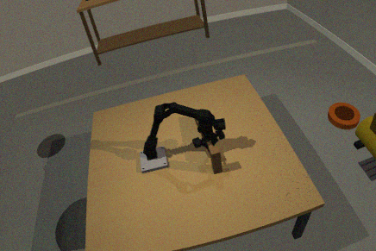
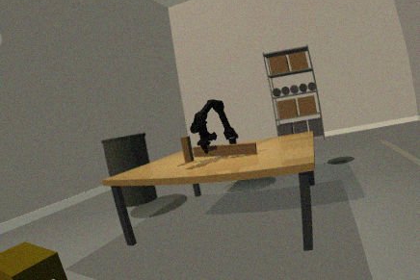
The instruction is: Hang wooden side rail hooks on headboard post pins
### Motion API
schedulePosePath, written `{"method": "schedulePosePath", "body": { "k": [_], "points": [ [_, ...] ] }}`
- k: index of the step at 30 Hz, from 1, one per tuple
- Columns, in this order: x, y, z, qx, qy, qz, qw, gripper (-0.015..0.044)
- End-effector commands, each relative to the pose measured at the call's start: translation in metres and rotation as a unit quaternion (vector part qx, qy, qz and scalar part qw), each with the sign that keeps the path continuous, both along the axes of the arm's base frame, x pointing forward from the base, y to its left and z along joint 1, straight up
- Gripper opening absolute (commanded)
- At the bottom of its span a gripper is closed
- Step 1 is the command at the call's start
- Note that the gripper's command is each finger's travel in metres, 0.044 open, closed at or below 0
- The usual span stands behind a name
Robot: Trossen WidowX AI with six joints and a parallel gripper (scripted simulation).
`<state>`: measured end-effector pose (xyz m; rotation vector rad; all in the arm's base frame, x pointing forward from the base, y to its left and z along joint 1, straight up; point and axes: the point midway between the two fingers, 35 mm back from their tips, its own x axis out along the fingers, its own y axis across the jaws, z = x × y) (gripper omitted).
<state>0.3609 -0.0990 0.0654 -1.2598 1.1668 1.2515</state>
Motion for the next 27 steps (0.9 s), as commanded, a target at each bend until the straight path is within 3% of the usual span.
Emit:
{"method": "schedulePosePath", "body": {
  "k": [1, 27],
  "points": [
    [0.0028, -0.0017, 0.0065, -0.003, -0.009, 0.003, 1.000, 0.0000],
    [-0.0003, -0.0044, 0.0078, -0.003, -0.009, 0.003, 1.000, 0.0000]
  ]
}}
